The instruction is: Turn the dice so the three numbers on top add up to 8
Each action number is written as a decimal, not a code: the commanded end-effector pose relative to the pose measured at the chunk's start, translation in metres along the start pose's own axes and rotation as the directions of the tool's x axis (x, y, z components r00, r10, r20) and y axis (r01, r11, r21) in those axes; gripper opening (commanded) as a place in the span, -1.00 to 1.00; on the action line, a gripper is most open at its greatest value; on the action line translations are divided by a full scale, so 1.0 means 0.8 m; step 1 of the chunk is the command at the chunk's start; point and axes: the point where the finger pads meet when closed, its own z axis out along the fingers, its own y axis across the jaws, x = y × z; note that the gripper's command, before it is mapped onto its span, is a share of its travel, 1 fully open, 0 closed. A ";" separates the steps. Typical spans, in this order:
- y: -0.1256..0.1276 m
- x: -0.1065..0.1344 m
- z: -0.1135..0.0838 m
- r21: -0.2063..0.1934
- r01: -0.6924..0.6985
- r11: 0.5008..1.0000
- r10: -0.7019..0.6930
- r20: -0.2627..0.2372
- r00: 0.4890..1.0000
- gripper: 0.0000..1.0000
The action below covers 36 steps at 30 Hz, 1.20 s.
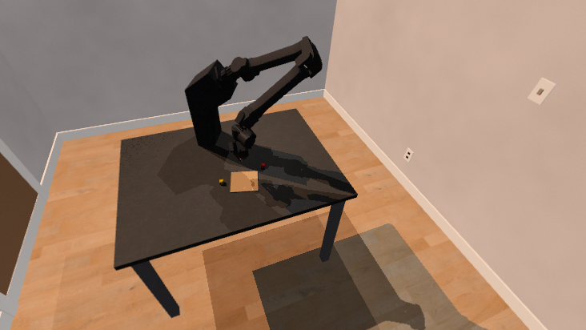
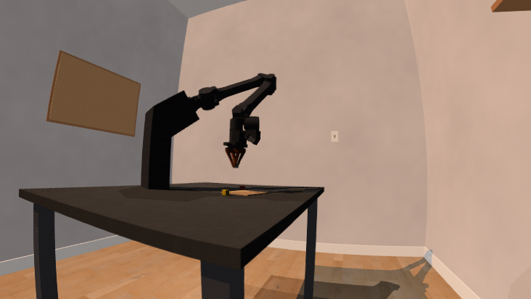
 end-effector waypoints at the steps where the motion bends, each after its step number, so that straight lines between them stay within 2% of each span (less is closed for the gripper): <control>1: 0.003 0.013 0.003 -0.002 -0.010 1.000 0.010 -0.019 1.000 -0.70; 6: 0.003 0.002 0.012 -0.003 0.000 1.000 0.000 -0.005 1.000 -0.70; 12: 0.003 0.003 0.034 -0.003 0.000 1.000 0.000 -0.005 1.000 -0.70; 14: 0.003 0.003 0.034 -0.003 0.000 1.000 0.000 -0.005 1.000 -0.70; 29: 0.003 0.006 0.116 -0.004 -0.002 1.000 0.002 -0.006 1.000 -0.70; 36: 0.003 0.006 0.125 -0.004 -0.002 1.000 0.002 -0.006 1.000 -0.70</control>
